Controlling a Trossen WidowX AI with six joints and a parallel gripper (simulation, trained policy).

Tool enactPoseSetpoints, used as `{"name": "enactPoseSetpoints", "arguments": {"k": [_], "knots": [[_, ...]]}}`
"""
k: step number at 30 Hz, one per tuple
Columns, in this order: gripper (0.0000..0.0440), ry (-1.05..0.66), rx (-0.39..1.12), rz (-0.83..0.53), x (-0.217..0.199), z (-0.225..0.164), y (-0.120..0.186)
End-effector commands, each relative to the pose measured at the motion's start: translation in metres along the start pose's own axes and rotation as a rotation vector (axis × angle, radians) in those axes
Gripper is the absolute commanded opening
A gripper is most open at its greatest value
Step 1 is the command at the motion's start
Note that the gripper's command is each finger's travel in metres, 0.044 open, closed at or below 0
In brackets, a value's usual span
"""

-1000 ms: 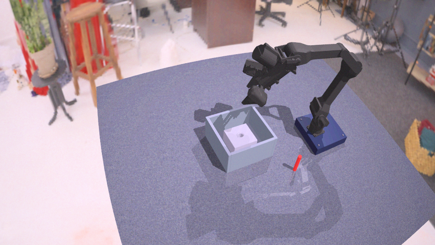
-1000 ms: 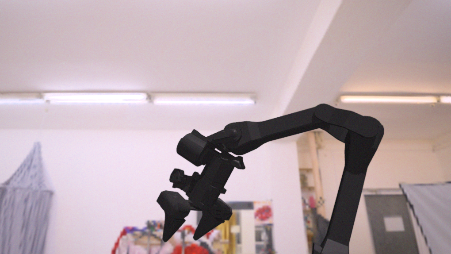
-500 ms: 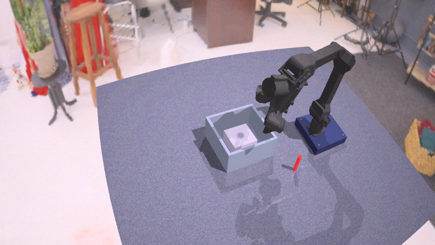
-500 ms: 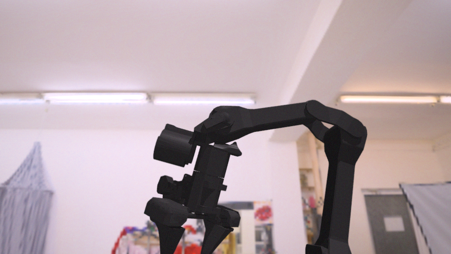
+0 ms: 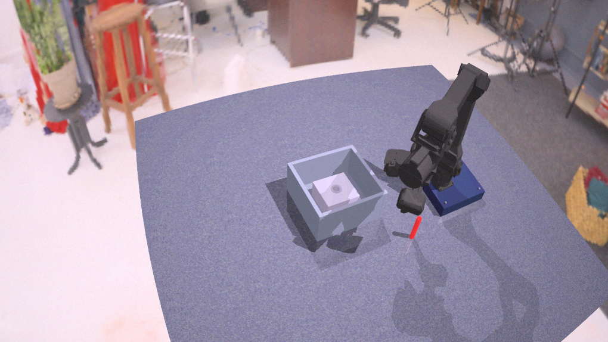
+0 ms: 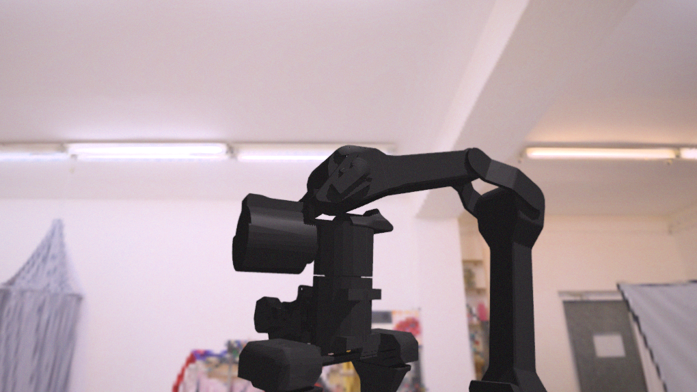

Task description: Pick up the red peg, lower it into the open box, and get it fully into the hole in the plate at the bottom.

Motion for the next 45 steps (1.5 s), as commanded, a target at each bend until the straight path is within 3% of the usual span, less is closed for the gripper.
{"name": "enactPoseSetpoints", "arguments": {"k": [1,13,27,29,43,45], "knots": [[0.044,-0.01,0.027,-0.048,0.0,-0.021,-0.007],[0.044,0.009,0.019,-0.08,0.007,-0.055,-0.043],[0.0432,0.056,-0.042,-0.049,0.01,-0.066,-0.099],[0.0399,0.065,-0.043,-0.055,0.009,-0.066,-0.105],[0.0033,0.072,-0.03,-0.127,0.005,-0.066,-0.123],[0.0,0.072,-0.032,-0.141,0.005,-0.065,-0.124]]}}
Point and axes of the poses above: the point midway between the two fingers, 35 mm back from their tips, its own y axis back along the fingers, its own x axis across the jaws, z = x × y, the point moved 5 cm from there along y, back along the fingers, and after that the axes turned 10 degrees about -y, right-handed, at the moved point
